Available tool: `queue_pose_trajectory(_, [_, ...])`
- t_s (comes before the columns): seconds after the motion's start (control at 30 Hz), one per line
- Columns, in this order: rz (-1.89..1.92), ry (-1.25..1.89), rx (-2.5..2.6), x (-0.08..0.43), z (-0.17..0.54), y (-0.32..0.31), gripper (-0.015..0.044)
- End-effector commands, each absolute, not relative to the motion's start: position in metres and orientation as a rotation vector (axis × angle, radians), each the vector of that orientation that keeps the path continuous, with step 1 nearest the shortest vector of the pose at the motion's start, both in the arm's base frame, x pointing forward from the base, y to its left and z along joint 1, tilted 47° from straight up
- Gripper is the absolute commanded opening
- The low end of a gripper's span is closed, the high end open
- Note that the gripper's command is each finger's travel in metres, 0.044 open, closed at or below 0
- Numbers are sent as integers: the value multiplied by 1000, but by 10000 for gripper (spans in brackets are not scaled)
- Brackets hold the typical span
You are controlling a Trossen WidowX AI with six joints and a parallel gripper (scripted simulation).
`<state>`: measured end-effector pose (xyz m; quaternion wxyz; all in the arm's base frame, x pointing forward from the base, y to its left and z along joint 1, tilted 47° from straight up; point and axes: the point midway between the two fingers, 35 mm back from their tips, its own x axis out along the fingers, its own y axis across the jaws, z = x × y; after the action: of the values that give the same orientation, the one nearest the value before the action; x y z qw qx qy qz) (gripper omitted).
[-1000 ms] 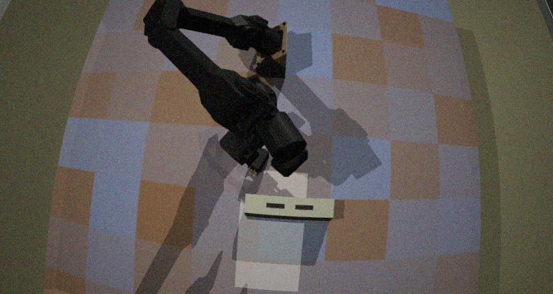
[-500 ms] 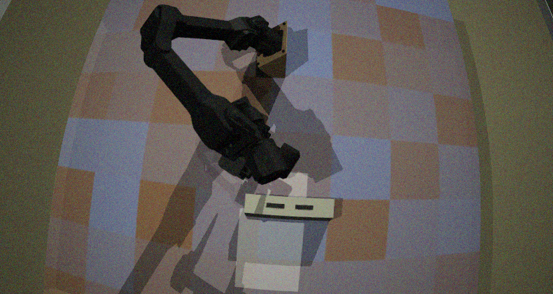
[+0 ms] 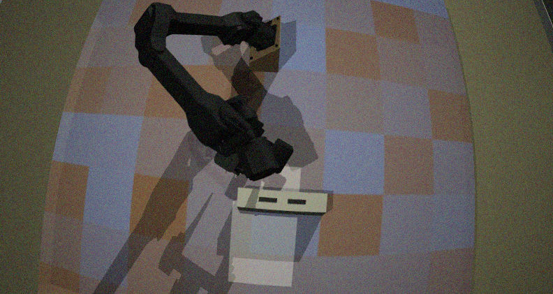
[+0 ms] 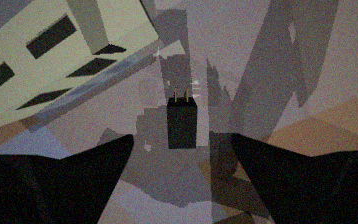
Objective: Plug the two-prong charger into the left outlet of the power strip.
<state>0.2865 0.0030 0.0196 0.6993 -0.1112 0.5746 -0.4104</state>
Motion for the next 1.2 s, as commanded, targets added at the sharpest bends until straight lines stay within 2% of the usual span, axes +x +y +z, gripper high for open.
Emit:
queue_pose_trajectory(0.0, [-913,1284,-259,285,16,0,440])
queue_pose_trajectory(1.03, [-915,1283,-260,288,-15,-34,440])
queue_pose_trajectory(1.17, [-916,1276,-248,290,-13,-32,335])
